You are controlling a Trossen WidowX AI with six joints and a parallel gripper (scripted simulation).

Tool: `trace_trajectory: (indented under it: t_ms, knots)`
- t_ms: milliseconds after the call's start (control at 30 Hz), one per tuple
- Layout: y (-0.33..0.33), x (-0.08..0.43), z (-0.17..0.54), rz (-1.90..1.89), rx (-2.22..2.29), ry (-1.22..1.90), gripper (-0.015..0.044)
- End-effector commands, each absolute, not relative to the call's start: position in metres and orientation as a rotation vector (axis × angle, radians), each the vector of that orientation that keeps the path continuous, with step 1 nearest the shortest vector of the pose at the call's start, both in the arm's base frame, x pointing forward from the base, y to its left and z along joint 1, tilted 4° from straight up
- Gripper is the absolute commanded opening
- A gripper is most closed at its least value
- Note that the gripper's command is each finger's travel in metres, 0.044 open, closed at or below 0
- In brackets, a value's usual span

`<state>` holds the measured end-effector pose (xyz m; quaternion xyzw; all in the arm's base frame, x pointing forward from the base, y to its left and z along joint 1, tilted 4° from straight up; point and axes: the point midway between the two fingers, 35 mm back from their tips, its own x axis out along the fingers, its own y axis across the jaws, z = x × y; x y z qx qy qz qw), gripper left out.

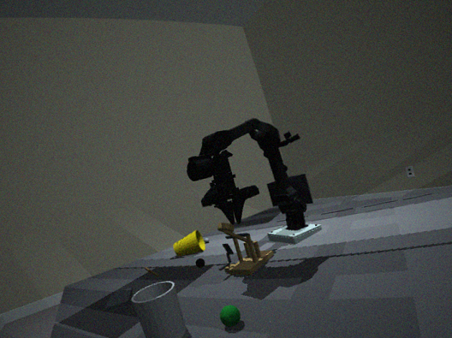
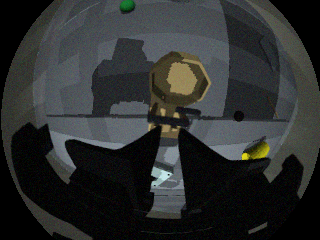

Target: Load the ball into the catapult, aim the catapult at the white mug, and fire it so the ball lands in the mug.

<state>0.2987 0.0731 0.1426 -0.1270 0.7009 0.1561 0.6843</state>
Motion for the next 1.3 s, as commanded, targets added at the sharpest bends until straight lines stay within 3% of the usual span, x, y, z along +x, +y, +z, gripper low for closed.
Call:
trace_trajectory:
  t_ms: [0,1267]
  knots:
    - [0.074,0.298,0.142,0.358,-0.286,1.576,0.0]
    - [0.085,0.321,0.104,0.358,-0.286,1.574,0.0]
